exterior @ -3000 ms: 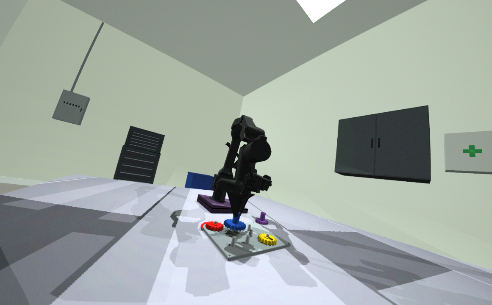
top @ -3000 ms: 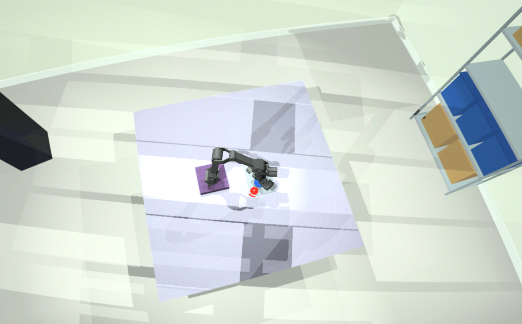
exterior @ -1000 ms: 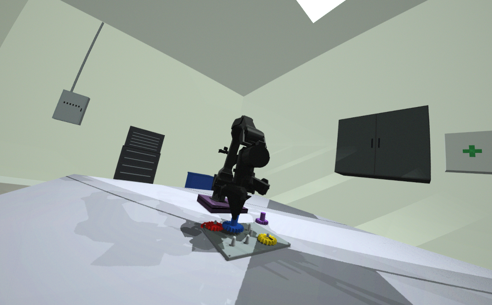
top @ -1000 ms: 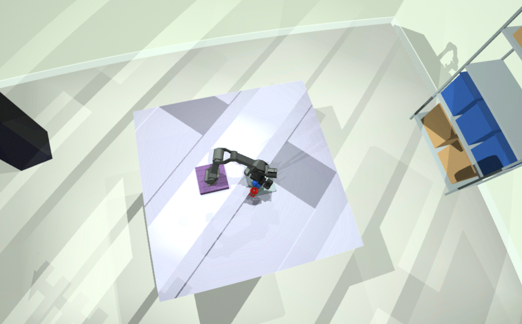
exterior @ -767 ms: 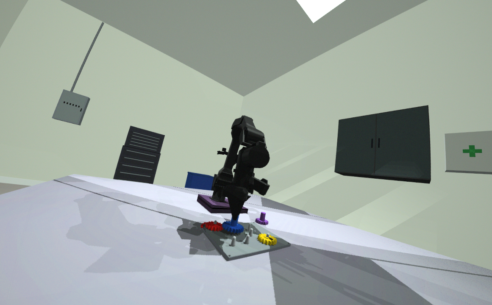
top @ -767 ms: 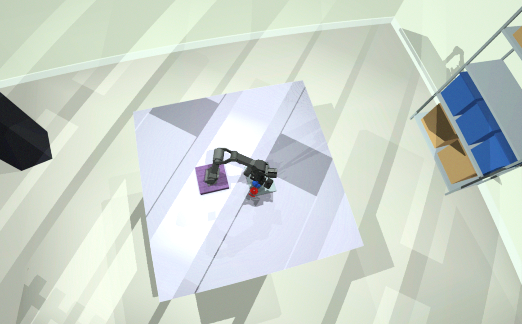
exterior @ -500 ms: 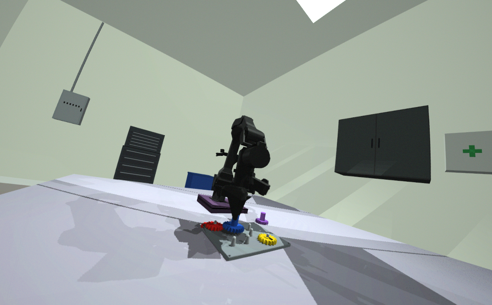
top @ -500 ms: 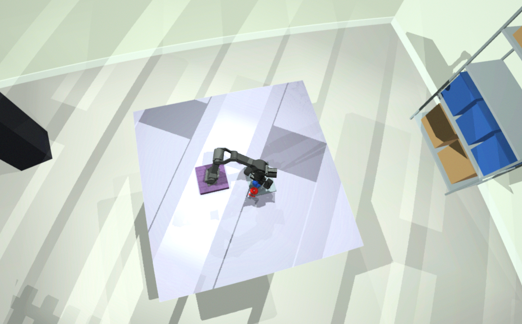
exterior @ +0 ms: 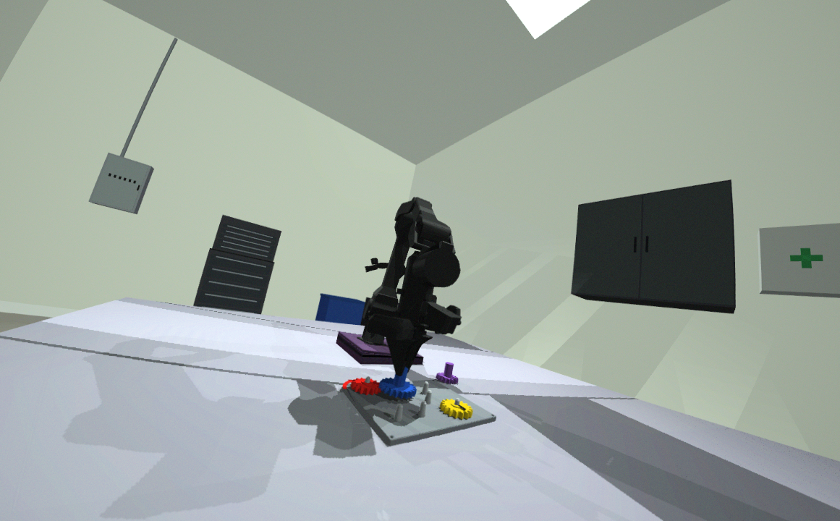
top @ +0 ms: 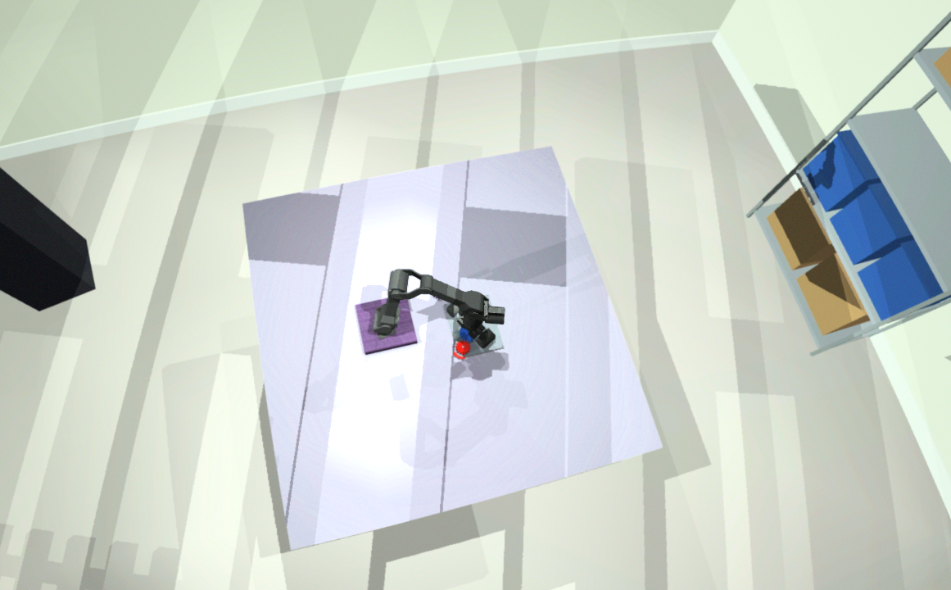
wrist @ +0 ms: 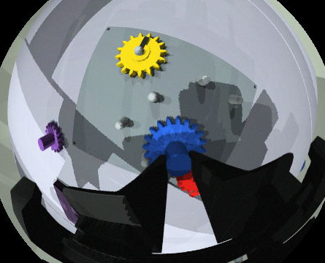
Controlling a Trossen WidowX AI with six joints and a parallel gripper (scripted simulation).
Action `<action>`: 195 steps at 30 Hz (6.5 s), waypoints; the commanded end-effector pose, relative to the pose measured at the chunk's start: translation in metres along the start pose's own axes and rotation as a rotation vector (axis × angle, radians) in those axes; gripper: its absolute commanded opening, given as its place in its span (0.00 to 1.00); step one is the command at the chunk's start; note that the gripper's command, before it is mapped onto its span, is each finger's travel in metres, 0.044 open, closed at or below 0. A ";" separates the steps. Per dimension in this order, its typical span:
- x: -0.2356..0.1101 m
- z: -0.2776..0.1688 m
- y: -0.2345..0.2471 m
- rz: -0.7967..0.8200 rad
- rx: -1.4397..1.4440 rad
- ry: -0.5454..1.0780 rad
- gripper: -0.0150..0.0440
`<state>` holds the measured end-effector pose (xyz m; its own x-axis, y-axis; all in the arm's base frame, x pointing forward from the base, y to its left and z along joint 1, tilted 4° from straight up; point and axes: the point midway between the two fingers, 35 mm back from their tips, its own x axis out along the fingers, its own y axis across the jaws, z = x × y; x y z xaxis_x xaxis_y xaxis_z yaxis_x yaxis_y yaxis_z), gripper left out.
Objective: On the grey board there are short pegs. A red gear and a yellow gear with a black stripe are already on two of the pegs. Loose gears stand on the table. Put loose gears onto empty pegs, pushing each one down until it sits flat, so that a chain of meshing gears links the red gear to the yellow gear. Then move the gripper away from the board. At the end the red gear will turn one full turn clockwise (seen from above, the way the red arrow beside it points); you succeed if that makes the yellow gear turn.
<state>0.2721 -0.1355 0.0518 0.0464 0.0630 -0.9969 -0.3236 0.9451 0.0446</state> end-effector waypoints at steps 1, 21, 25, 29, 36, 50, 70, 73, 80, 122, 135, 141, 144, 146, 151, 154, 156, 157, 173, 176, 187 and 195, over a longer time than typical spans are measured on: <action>0.000 0.001 0.000 -0.001 0.016 0.003 0.25; 0.000 0.000 0.000 -0.001 -0.285 0.003 0.25; 0.001 0.001 0.001 -0.001 -0.287 0.003 0.25; 0.001 0.000 0.002 -0.001 -0.256 0.003 0.25; 0.001 -0.002 0.001 -0.001 -0.133 0.004 0.25; 0.001 0.001 0.001 -0.001 0.020 0.003 0.25; 0.001 0.001 0.001 -0.001 -0.277 0.003 0.25; 0.001 0.000 0.002 0.000 -0.290 0.003 0.25; 0.001 -0.002 0.002 -0.001 -0.241 0.004 0.25; 0.003 -0.001 0.002 0.000 -0.289 0.003 0.25; 0.002 0.000 -0.001 -0.001 -0.152 0.003 0.25; 0.003 0.001 0.001 -0.001 -0.042 0.003 0.25; 0.004 0.000 0.002 -0.001 -0.003 0.003 0.25; 0.004 -0.001 0.002 -0.001 0.018 0.003 0.25; 0.003 -0.002 0.001 -0.001 0.016 0.003 0.25; 0.003 -0.002 0.000 -0.001 -0.011 0.003 0.25; 0.003 -0.001 -0.001 -0.001 -0.041 0.003 0.25; 0.003 -0.001 -0.001 -0.001 -0.058 0.003 0.25; 0.004 -0.002 0.001 -0.001 -0.290 0.004 0.25; 0.004 -0.002 0.000 -0.001 -0.279 0.004 0.25; 0.005 0.001 0.001 -0.001 -0.113 0.003 0.25; 0.006 -0.002 0.001 -0.001 0.010 0.003 0.25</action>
<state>0.2725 -0.1345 0.0472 0.0468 0.0594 -0.9971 -0.3659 0.9299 0.0382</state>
